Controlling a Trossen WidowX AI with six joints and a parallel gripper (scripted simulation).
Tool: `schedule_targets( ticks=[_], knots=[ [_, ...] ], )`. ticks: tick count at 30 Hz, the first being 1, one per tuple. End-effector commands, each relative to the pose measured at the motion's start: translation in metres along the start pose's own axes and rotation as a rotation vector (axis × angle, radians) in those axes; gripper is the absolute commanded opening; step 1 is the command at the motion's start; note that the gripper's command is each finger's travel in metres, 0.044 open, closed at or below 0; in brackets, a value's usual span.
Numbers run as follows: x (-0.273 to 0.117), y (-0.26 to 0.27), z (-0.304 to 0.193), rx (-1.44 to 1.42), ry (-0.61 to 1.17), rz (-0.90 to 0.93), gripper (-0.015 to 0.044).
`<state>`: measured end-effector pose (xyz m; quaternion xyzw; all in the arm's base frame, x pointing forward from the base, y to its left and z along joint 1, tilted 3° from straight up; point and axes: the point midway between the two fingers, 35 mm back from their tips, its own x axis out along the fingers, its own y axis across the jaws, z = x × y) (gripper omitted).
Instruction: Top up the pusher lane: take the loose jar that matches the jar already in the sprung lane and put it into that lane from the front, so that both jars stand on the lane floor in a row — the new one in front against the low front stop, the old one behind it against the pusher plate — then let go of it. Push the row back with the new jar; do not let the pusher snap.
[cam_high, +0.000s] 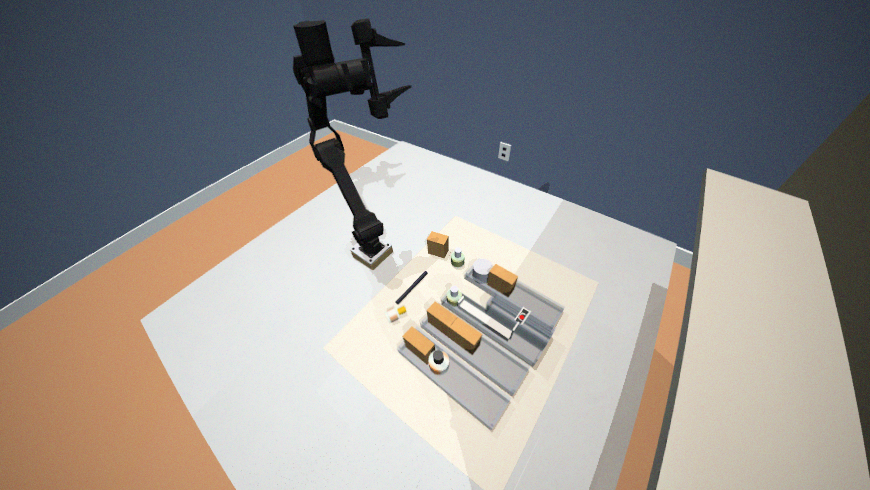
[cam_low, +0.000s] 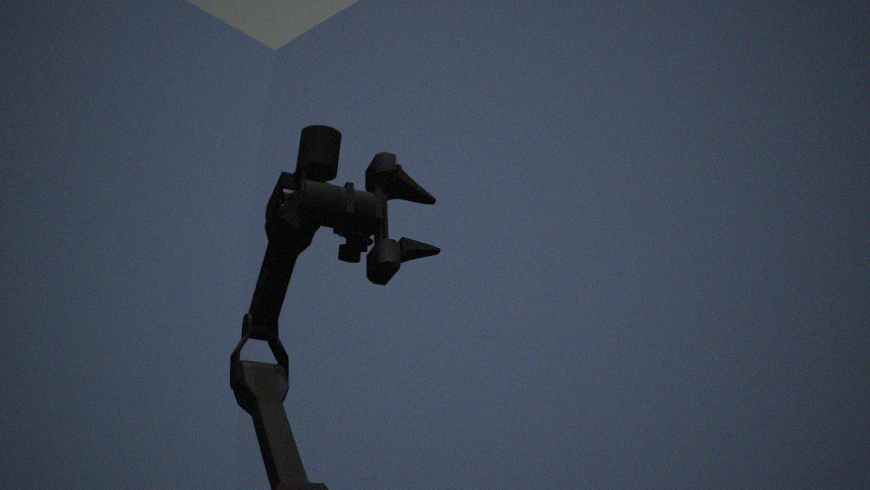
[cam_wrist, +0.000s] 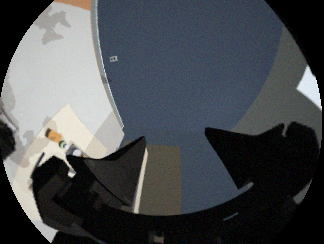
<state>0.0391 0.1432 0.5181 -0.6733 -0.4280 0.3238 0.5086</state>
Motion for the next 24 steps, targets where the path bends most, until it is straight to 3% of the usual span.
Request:
schedule_targets(
  ticks=[1,12,24],
  knots=[
    [0.000,0.001,-0.003,0.021,0.003,0.002,0.0426],
    [0.039,0.108,-0.117,1.102,0.216,0.211,0.0440],
    [0.086,0.247,-0.143,1.897,0.665,0.518,0.0440]
  ],
)
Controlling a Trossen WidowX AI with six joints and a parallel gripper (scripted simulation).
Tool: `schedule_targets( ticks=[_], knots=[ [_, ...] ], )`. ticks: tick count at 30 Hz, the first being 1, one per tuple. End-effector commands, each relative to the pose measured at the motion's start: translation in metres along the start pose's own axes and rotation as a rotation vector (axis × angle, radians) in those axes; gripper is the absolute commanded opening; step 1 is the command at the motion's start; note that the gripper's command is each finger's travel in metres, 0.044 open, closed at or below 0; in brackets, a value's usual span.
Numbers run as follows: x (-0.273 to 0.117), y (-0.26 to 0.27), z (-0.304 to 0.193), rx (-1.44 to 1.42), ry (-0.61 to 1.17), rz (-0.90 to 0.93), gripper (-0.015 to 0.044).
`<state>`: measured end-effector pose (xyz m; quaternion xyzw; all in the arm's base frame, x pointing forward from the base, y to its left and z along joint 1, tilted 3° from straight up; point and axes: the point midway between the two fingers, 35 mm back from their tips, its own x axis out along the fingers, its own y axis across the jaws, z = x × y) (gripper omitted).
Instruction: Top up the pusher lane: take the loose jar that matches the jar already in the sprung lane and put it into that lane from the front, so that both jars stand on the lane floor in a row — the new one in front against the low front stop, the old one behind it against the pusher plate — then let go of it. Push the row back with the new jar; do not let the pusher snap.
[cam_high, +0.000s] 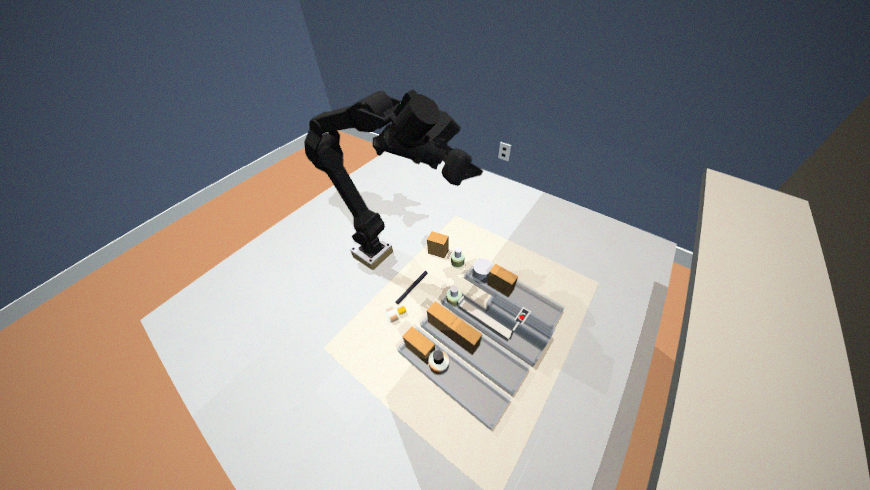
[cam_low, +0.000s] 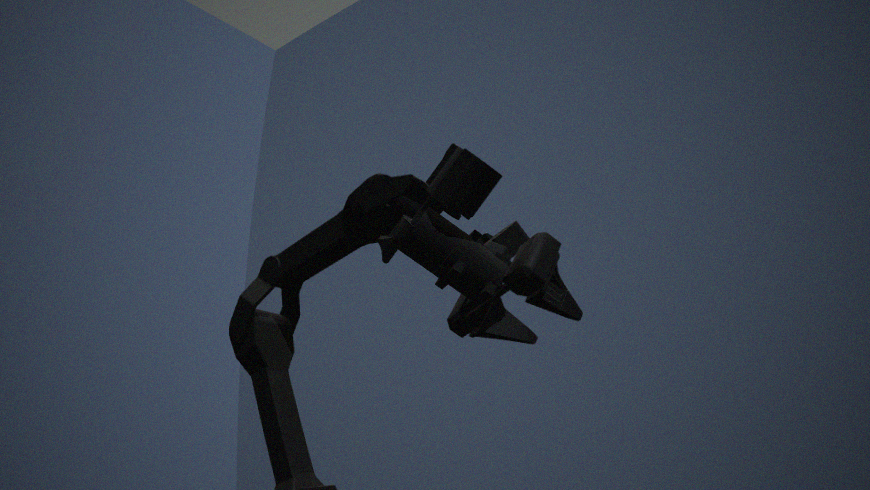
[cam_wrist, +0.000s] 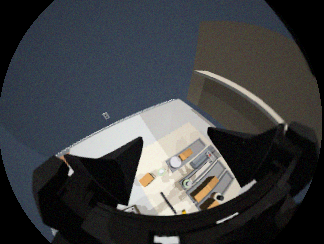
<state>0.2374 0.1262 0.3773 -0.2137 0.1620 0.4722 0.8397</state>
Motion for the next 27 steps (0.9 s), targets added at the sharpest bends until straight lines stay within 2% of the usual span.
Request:
schedule_targets(
  ticks=[1,9,16,19,27],
  knots=[
    [0.053,-0.004,-0.052,0.380,0.251,0.019,0.0440],
    [0.107,0.018,-0.127,0.791,0.631,-0.096,0.0440],
    [0.128,0.054,-0.190,1.005,0.935,-0.348,0.0440],
    [0.132,0.055,-0.201,1.030,0.984,-0.415,0.0440],
    [0.132,0.053,-0.201,1.030,0.984,-0.415,0.0440]
  ],
)
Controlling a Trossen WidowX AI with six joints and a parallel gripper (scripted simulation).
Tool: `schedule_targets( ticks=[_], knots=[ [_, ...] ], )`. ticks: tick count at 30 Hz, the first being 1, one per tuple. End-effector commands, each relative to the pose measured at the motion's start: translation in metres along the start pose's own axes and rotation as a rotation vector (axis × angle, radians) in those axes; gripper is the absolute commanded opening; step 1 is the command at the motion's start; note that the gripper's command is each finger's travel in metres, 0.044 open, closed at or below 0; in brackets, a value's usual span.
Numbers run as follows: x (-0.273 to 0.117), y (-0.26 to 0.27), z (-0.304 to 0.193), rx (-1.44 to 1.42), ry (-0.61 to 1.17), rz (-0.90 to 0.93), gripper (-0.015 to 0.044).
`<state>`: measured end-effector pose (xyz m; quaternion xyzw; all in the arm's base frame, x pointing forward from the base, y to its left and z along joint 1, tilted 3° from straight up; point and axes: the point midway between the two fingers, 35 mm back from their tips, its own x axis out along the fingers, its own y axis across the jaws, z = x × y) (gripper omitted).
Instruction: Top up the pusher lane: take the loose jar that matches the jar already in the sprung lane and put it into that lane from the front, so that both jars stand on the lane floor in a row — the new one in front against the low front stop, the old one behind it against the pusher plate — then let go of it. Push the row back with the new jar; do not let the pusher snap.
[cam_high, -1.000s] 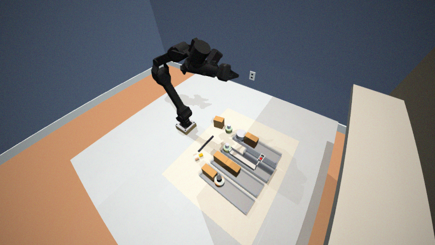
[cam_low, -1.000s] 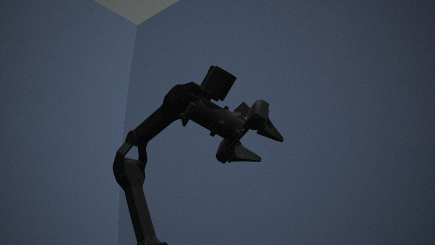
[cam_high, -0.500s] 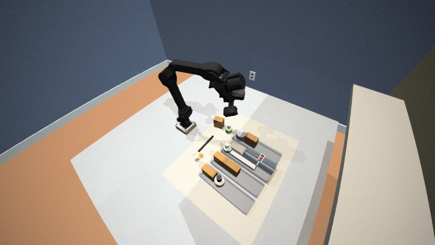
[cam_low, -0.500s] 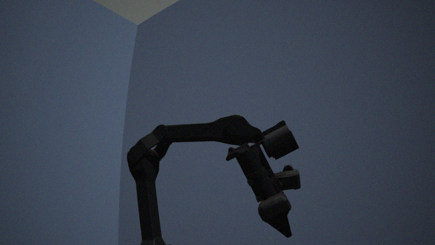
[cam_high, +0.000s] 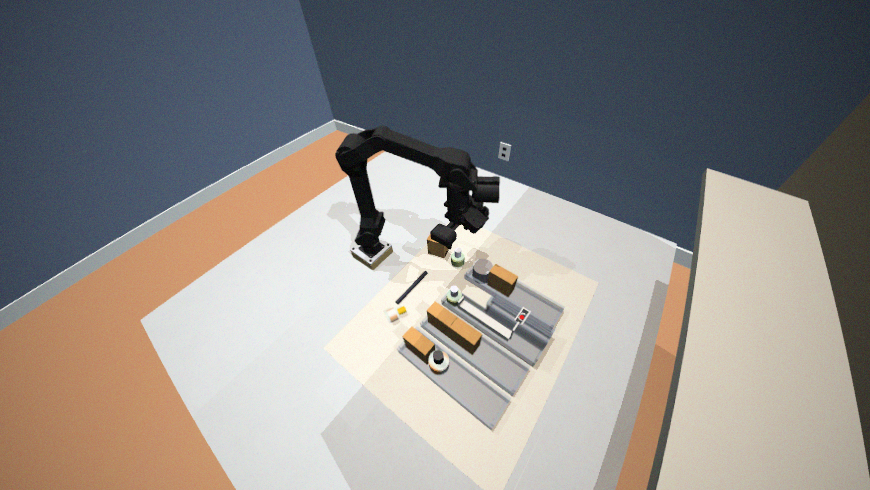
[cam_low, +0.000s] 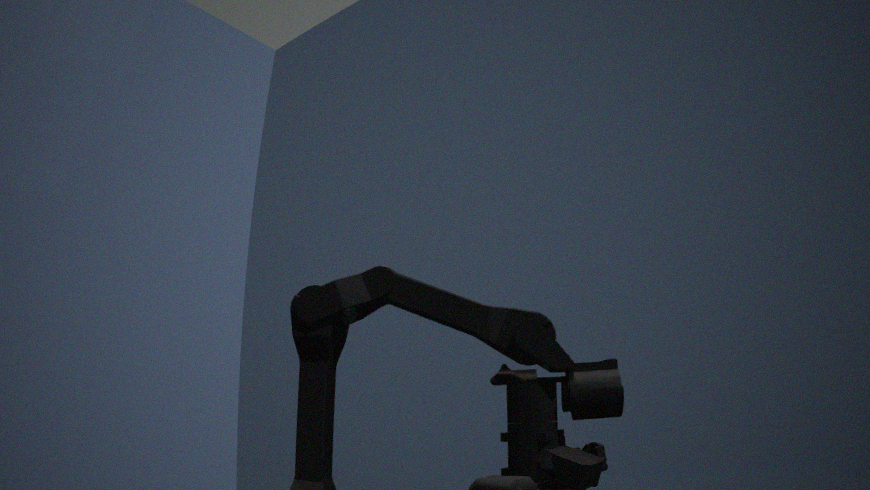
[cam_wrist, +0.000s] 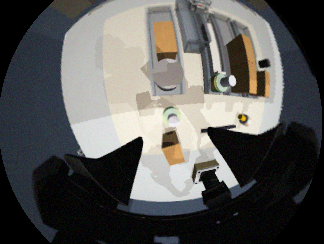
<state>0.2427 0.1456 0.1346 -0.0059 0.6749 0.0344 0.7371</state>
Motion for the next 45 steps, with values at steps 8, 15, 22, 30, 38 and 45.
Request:
schedule_targets(
  ticks=[8,15,22,30,38,45],
  knots=[
    [0.028,-0.003,0.002,0.023,0.004,-0.025,0.0440],
    [0.042,-0.004,0.003,0.023,0.004,-0.025,0.0440],
    [0.057,-0.004,0.003,0.023,0.004,-0.025,0.0440],
    [0.066,-0.004,0.003,0.023,0.004,-0.025,0.0440],
    [0.079,-0.005,0.003,0.023,0.004,-0.025,0.0440],
    [0.089,-0.005,0.003,0.023,0.004,-0.025,0.0440]
  ],
)
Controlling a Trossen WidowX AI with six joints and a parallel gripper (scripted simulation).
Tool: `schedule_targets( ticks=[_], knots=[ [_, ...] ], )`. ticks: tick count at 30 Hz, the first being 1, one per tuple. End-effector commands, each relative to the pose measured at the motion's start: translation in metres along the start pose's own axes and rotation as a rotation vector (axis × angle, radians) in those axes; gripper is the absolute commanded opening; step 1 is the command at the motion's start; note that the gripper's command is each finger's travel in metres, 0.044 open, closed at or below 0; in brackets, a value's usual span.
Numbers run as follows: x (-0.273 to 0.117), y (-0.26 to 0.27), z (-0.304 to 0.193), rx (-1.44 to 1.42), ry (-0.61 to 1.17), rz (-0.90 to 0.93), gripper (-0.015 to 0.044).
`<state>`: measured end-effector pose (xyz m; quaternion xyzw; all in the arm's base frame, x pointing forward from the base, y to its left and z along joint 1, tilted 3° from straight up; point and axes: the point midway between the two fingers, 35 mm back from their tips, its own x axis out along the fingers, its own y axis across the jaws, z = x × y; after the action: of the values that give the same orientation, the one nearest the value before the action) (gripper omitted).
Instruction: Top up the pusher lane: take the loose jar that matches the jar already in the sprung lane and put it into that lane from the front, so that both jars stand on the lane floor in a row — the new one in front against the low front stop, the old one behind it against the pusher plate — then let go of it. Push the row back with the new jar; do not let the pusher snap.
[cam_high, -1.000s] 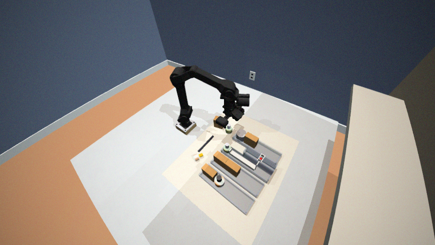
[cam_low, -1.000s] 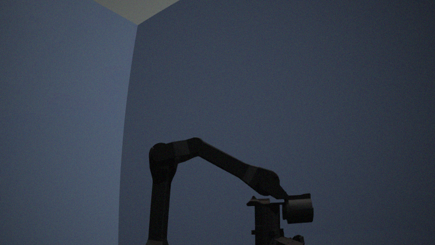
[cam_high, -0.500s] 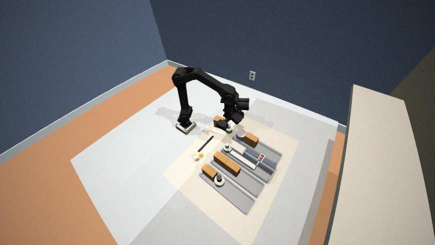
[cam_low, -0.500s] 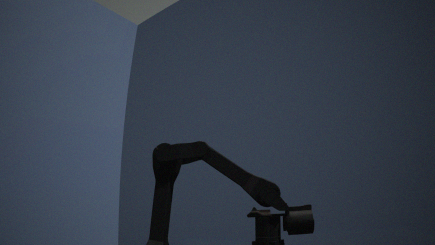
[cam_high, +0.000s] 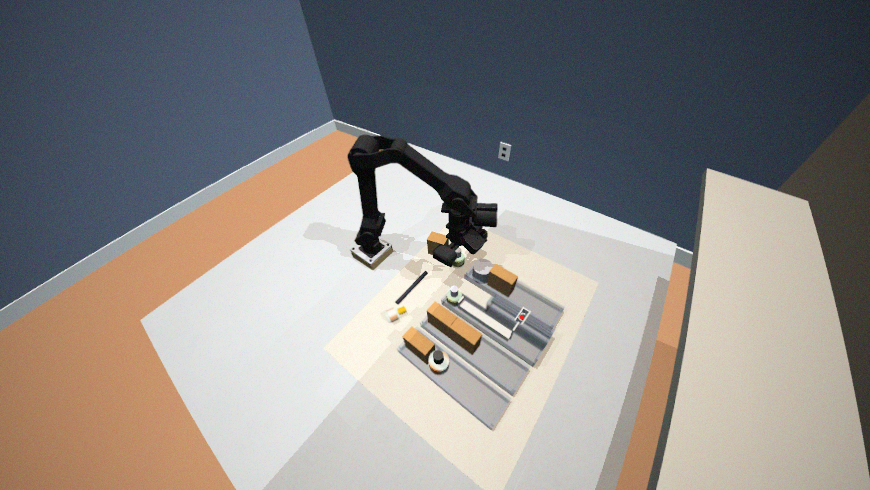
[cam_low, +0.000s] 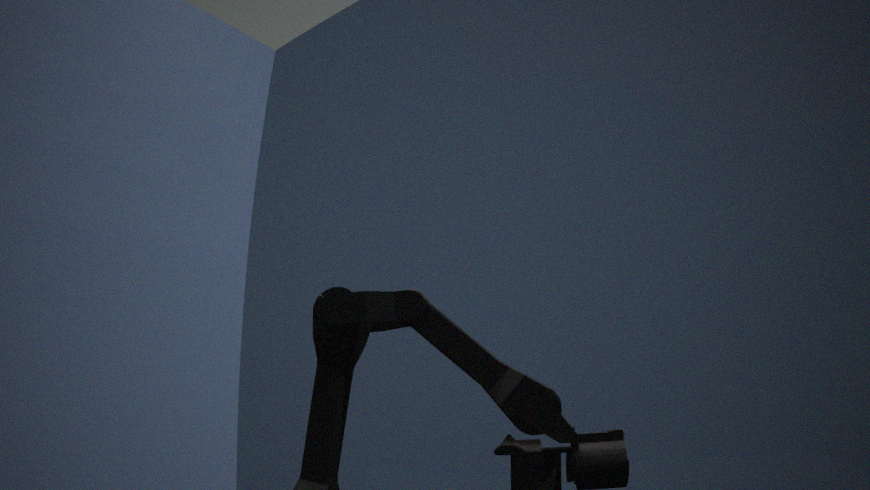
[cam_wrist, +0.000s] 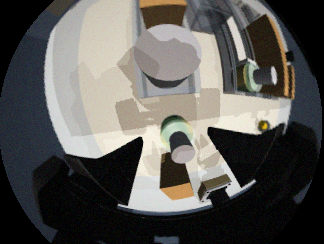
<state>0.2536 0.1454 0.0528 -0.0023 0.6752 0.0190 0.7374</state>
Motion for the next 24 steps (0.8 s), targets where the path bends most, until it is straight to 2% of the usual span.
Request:
schedule_targets(
  ticks=[1,11,17,22,24],
  knots=[
    [0.006,-0.001,-0.001,-0.004,0.004,-0.007,0.0440],
    [0.006,-0.001,-0.001,-0.004,0.004,-0.007,0.0177],
    [0.006,-0.001,-0.001,-0.004,0.004,-0.007,0.0138],
    [-0.005,0.000,0.003,-0.004,0.003,-0.007,0.0006],
    [-0.015,0.001,0.005,-0.004,0.003,-0.007,0.0000]
  ],
)
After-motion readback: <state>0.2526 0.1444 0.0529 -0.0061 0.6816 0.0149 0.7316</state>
